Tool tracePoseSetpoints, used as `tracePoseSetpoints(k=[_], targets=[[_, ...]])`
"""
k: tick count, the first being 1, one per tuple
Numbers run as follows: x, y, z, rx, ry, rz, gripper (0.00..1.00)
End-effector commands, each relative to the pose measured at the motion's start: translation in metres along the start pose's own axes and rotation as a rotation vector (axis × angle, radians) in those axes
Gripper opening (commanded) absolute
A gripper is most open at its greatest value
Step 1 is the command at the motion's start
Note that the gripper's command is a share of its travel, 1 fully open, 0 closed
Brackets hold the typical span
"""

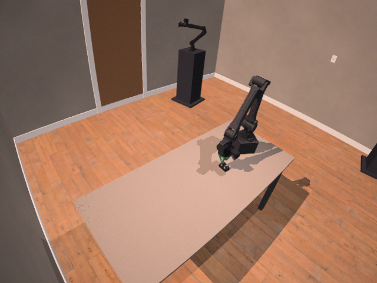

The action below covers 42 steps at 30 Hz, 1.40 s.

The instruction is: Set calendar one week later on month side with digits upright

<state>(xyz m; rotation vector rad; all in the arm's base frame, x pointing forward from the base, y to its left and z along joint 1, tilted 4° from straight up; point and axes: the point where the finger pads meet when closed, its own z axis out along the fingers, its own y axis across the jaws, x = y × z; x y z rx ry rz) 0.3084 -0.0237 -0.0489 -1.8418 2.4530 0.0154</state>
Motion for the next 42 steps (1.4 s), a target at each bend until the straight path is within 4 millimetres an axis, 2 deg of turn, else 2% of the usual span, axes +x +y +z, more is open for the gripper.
tracePoseSetpoints(k=[1, 42], targets=[[-0.0031, 0.0004, 0.0057, 0.002, -0.006, 0.002, 0.44], [-0.0034, -0.0026, 0.0083, 0.01, -0.007, 0.002, 0.44]])
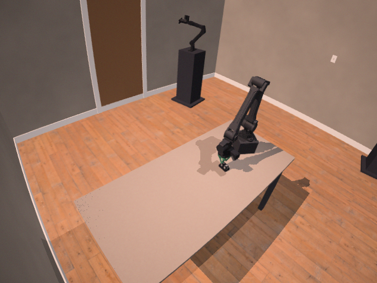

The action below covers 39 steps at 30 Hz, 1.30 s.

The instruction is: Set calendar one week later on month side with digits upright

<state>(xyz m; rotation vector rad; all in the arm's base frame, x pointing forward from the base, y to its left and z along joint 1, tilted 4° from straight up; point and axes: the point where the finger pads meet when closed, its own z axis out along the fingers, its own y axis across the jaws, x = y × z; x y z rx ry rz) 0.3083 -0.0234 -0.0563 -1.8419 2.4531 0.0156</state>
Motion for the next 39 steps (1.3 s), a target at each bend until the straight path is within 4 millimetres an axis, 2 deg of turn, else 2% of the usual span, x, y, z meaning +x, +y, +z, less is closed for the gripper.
tracePoseSetpoints(k=[1, 39], targets=[[-0.0036, -0.003, 0.0009, 0.011, -0.007, 0.002, 0.44], [-0.0045, -0.0041, -0.0027, 0.02, -0.009, 0.002, 0.44]])
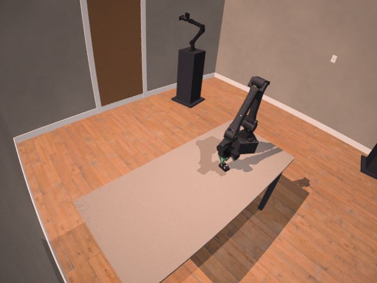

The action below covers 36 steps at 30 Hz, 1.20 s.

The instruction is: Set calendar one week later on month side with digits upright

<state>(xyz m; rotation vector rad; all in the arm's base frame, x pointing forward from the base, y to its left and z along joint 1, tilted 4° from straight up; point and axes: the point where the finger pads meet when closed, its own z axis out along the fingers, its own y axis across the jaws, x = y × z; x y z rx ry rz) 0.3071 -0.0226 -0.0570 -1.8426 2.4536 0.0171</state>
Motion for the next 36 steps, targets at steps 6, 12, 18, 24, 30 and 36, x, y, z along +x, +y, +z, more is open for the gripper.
tracePoseSetpoints(k=[6, 12, 18, 24, 30, 36], targets=[[-0.004, -0.005, -0.003, 0.021, -0.009, 0.002, 0.44], [-0.004, -0.005, -0.003, 0.021, -0.009, 0.002, 0.44], [-0.004, -0.005, -0.003, 0.021, -0.009, 0.002, 0.44], [-0.004, -0.005, -0.003, 0.021, -0.009, 0.002, 0.44], [-0.003, 0.0, 0.006, 0.003, -0.006, 0.002, 0.44], [-0.003, 0.0, 0.012, 0.003, -0.006, 0.003, 0.44]])
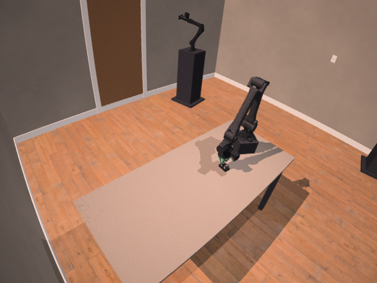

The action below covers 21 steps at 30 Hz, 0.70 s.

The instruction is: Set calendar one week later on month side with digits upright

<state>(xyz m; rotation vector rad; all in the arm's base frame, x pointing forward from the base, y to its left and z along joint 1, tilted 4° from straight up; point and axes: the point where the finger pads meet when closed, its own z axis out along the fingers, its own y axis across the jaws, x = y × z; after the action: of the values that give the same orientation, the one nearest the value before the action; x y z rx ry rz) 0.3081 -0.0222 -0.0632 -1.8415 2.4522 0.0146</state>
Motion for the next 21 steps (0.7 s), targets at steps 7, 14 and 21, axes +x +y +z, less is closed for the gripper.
tracePoseSetpoints(k=[7, 14, 21], targets=[[-0.003, 0.001, 0.017, 0.0, -0.005, 0.004, 0.44], [-0.003, 0.0, 0.023, 0.002, -0.005, 0.004, 0.44], [-0.003, 0.0, 0.022, 0.003, -0.005, 0.002, 0.44]])
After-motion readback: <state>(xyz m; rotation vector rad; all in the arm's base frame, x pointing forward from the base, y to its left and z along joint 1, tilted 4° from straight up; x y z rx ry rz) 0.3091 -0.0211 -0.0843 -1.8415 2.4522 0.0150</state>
